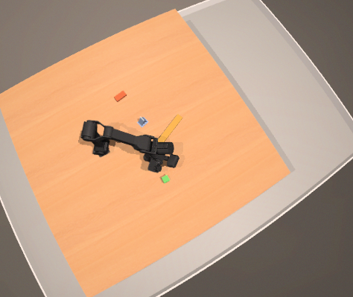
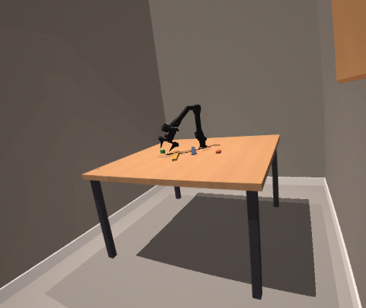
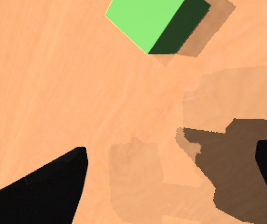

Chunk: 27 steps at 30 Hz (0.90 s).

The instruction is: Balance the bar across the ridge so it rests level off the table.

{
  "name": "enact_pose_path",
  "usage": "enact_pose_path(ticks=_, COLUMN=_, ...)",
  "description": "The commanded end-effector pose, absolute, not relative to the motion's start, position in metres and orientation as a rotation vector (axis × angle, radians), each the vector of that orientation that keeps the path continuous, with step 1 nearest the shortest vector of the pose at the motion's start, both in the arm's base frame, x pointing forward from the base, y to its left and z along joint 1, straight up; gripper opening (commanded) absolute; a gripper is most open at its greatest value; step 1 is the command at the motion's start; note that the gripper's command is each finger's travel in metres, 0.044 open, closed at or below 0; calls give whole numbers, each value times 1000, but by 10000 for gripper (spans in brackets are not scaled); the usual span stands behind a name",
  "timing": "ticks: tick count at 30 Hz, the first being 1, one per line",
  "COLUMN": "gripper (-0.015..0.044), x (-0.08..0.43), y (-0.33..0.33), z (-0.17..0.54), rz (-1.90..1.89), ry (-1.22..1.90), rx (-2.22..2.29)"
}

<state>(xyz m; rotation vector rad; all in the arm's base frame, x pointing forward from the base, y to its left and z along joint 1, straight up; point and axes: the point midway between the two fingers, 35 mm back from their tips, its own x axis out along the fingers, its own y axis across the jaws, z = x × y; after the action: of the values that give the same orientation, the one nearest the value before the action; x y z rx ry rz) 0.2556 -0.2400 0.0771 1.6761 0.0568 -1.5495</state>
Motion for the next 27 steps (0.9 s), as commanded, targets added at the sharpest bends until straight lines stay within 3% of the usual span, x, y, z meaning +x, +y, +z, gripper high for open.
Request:
enact_pose_path(ticks=1, gripper=374, x=256, y=-240, z=77, rz=-1548, ry=62, rx=1672)
enact_pose_path(ticks=4, gripper=315, x=262, y=-237, z=78, rz=-1521, ry=141, rx=1620)
enact_pose_path(ticks=27, gripper=315, x=315, y=-197, z=91, rz=-1139, ry=802, rx=1052)
